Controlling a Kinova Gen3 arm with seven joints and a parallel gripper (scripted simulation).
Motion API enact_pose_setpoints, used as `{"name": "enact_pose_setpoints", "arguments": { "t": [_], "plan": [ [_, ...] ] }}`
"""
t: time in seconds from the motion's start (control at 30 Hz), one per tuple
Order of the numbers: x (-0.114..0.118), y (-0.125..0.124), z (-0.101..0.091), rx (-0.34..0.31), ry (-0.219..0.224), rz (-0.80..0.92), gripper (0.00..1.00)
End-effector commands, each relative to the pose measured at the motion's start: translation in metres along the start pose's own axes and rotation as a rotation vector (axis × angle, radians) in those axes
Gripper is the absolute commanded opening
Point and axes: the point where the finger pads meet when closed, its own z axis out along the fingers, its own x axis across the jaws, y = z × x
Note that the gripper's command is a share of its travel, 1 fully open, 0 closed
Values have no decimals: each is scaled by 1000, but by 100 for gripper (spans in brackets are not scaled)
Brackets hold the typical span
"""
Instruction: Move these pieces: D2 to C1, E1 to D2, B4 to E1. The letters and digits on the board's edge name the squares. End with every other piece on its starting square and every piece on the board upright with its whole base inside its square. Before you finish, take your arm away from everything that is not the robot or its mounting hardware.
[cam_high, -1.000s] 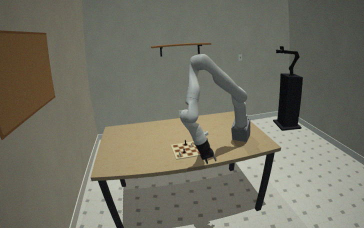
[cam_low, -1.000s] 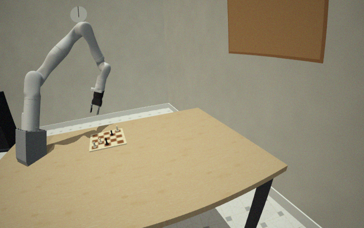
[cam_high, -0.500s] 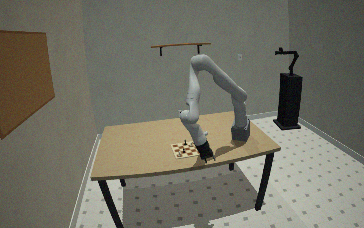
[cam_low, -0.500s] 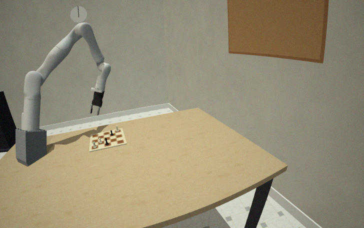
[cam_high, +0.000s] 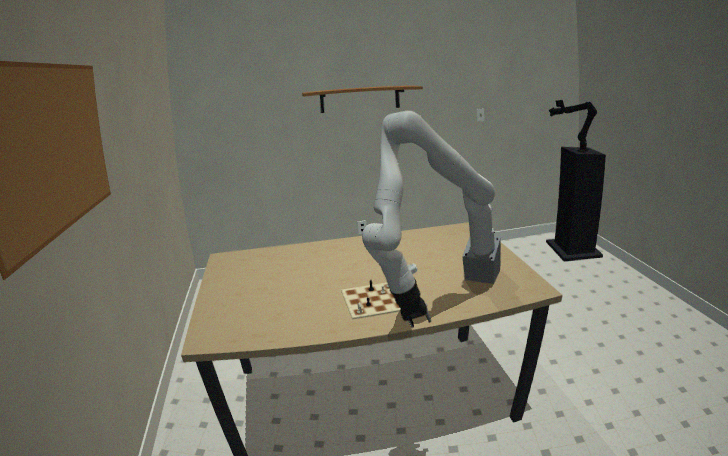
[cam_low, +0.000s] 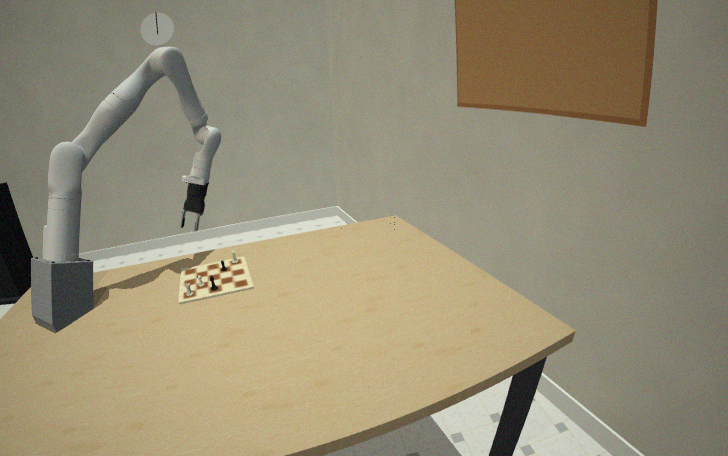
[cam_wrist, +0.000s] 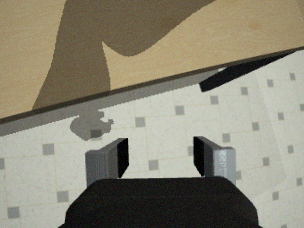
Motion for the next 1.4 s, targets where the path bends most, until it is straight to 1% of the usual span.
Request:
{"name": "enact_pose_setpoints", "arguments": {
  "t": [0.0, 0.03, 0.27, 0.3, 0.57, 0.6, 0.83, 0.87, 1.1, 1.13, 1.37],
  "plan": [
    [1, 1, 0, 0, 0, -3, 100],
    [-2, -1, 0, 29, -18, -8, 100],
    [-2, -1, 0, 29, -18, -8, 100],
    [-4, -4, 2, 60, -32, -13, 100],
    [-4, -4, 2, 60, -32, -13, 100],
    [-6, -7, 4, 91, -47, -18, 100],
    [-6, -7, 4, 91, -47, -18, 100],
    [-9, -10, 5, 121, -62, -23, 100],
    [-9, -10, 5, 121, -62, -23, 100],
    [-11, -12, 6, 150, -79, -28, 100],
    [-11, -12, 6, 150, -79, -28, 100]
  ]
}}
